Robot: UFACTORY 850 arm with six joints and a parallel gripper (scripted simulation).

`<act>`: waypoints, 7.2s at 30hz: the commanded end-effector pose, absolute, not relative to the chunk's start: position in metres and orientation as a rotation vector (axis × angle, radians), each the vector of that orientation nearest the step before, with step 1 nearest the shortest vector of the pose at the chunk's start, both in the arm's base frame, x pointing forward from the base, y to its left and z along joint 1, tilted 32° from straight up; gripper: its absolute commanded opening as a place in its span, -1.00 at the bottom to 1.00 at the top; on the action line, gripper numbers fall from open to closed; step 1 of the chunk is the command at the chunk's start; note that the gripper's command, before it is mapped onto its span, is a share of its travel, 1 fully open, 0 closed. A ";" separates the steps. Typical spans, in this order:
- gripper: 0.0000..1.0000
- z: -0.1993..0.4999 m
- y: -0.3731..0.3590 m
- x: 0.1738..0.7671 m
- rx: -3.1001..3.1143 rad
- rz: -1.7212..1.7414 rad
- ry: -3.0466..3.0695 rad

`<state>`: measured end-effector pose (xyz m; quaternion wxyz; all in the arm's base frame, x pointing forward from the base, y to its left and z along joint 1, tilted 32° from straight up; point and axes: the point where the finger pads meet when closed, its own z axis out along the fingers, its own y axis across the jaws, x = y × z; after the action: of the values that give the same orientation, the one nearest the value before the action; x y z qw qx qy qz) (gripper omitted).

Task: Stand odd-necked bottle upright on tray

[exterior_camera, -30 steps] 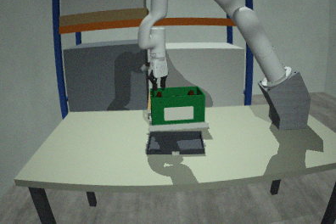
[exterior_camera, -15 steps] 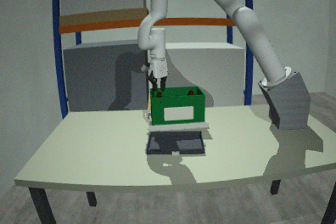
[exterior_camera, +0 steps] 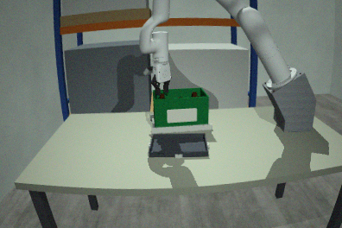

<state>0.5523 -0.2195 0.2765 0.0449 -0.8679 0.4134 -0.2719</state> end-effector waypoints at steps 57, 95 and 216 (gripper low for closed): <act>-1.00 0.257 -0.223 0.565 -2.647 -0.836 1.260; 0.30 0.257 -0.223 0.565 -2.647 -0.836 1.260; -1.00 0.327 -0.198 0.523 -2.651 -0.829 1.263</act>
<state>0.5213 -0.2073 0.3278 0.0467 -0.8675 0.4133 -0.2727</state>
